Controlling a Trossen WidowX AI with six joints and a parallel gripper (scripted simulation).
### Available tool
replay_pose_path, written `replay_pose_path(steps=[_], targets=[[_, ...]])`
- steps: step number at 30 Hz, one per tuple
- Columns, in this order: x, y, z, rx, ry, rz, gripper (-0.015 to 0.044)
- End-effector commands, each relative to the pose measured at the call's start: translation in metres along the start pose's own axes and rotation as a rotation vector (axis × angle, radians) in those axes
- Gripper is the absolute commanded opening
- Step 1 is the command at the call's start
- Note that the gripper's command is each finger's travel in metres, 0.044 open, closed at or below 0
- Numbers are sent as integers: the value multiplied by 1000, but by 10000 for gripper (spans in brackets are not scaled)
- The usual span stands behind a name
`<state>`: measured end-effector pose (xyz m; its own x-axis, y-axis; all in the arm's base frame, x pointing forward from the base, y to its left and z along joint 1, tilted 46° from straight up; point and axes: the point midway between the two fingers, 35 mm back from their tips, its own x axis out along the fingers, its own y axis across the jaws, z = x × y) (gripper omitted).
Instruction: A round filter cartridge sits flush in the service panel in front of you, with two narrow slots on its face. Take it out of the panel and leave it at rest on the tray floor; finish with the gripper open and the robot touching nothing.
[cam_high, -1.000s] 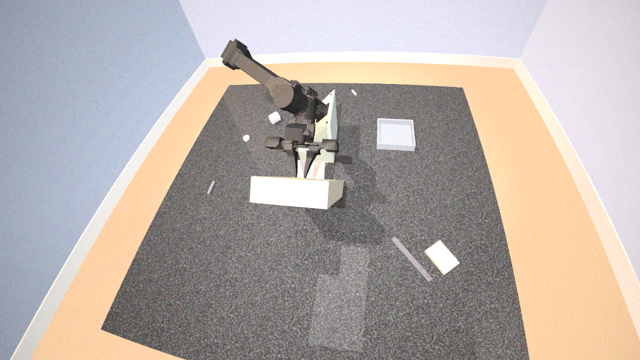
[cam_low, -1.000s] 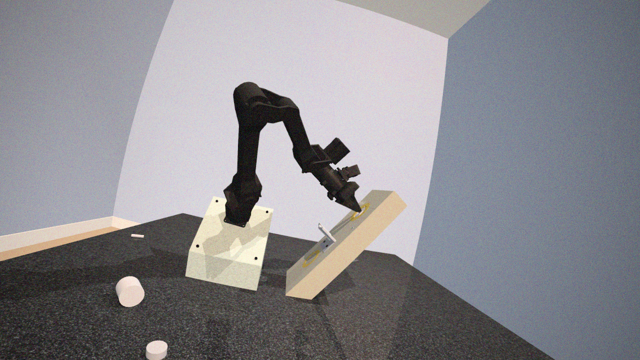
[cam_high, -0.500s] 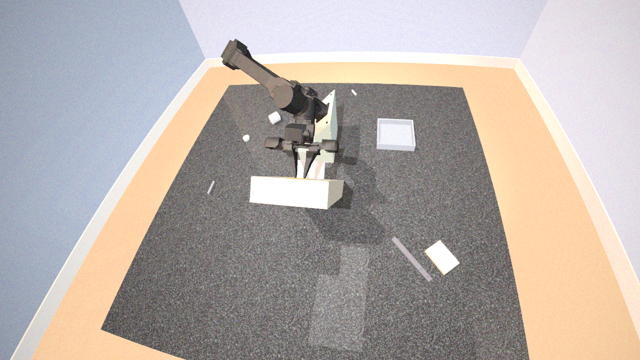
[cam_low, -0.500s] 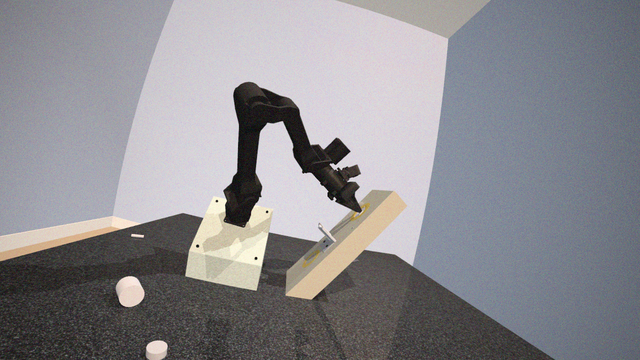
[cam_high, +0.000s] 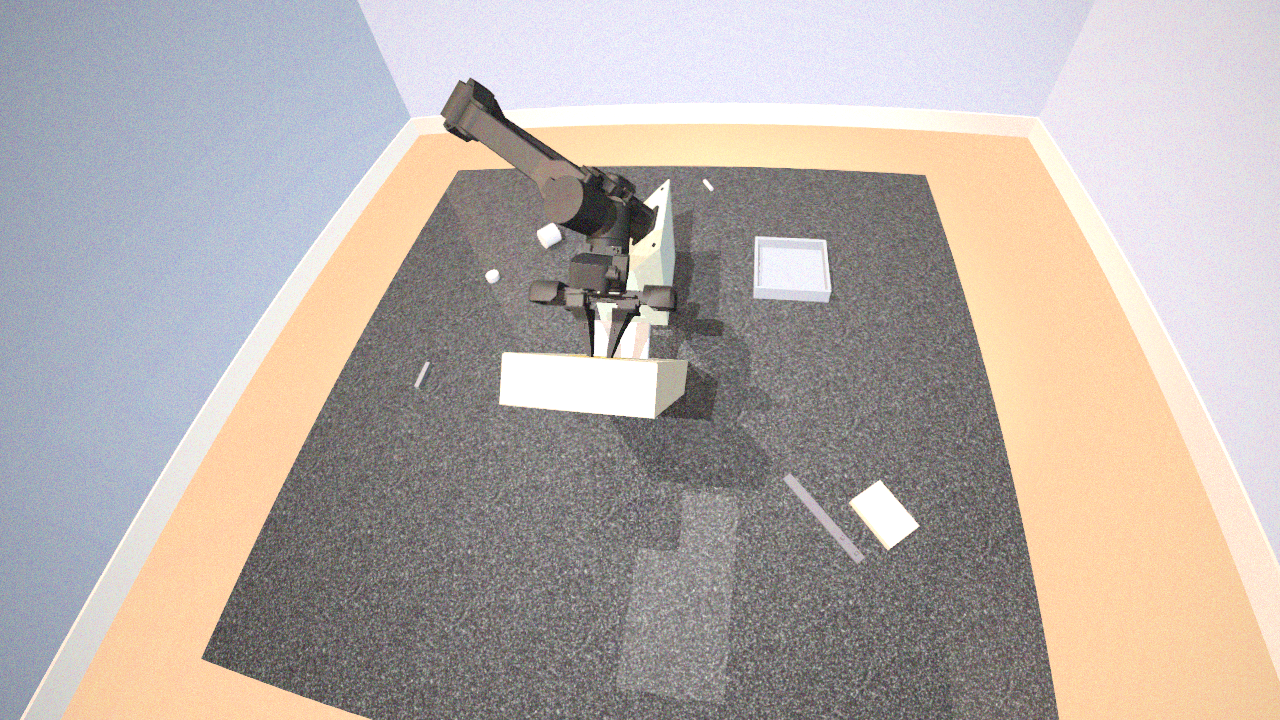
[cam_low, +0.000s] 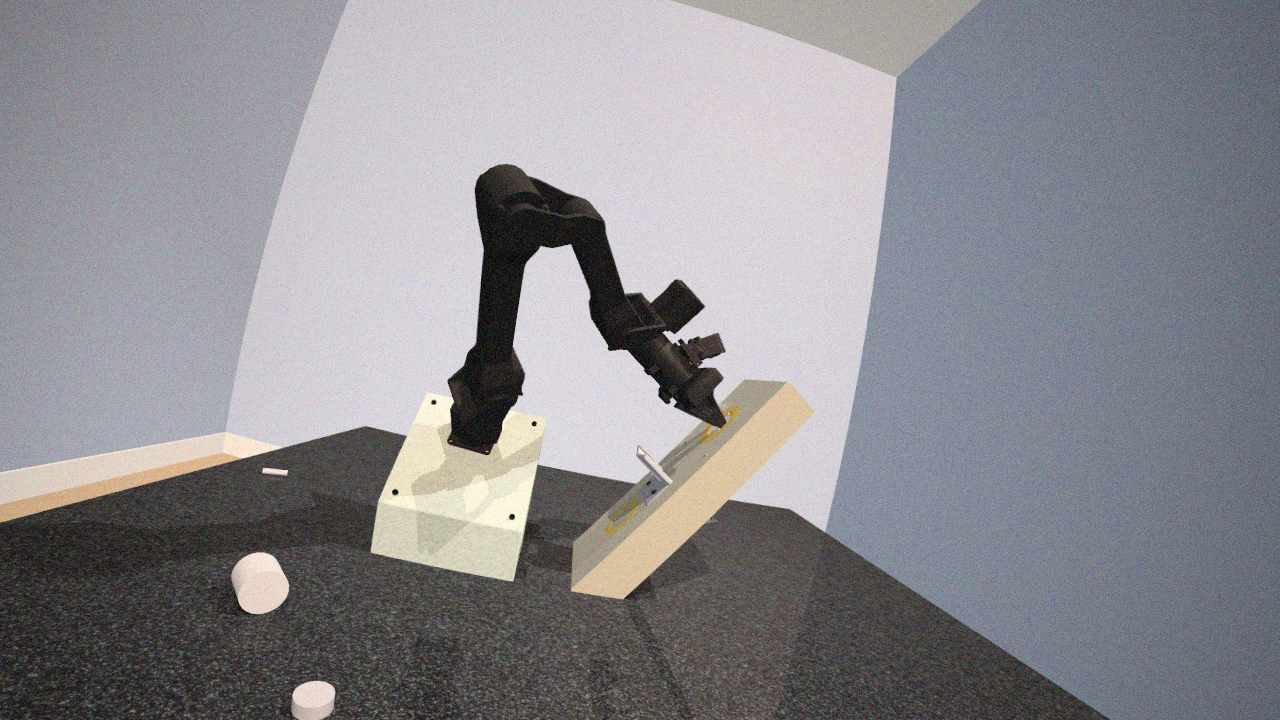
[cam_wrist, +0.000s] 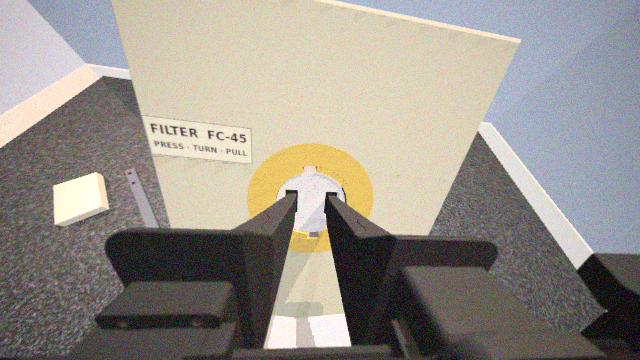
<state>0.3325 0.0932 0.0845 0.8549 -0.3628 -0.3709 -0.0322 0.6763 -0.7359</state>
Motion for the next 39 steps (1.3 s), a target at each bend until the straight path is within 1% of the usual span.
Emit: replay_pose_path(steps=[1, 19, 28, 29, 30, 34, 39], targets=[[3, 0, 0, -4, 1, 3, 99], [8, 0, 0, -4, 1, 2, 99], [5, 0, 0, -3, -2, -3, 39], [5, 0, 0, -3, -2, -3, 13], [5, 0, 0, -3, -2, -3, 0], [6, 0, 0, -42, -1, -1, 0], [8, 0, 0, -203, 0, 1, 0]])
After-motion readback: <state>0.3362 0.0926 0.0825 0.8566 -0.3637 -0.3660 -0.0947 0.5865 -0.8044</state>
